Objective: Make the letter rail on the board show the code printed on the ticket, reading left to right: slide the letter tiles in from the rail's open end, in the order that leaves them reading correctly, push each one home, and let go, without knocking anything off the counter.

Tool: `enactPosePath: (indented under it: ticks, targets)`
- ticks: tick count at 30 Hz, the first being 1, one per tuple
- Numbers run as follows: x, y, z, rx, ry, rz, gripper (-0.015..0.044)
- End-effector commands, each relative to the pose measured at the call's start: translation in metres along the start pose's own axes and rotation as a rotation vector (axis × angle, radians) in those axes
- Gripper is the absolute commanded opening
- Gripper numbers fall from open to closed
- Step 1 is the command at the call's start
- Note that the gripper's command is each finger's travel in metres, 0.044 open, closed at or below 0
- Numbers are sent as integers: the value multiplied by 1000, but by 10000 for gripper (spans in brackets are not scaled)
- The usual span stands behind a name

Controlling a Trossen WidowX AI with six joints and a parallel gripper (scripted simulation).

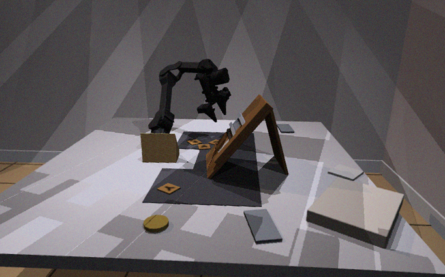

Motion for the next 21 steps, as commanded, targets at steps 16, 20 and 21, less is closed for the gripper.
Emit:
enactPosePath:
  ticks: [16,20,21]
  targets:
    - [59,-60,85,100,-339,1332,340]
    - [63,-68,91,75,-380,1503,340]
    - [63,-68,91,75,-381,1507,340]
Point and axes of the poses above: the point midway between the two fingers, 35 mm back from their tips, its own z axis out along the fingers, its own x axis across the jaws, y = z × x, the point moved 1 cm from there along -z, back along the fingers, and after that the axes turned 14 degrees about -z, right-handed, at the moved point
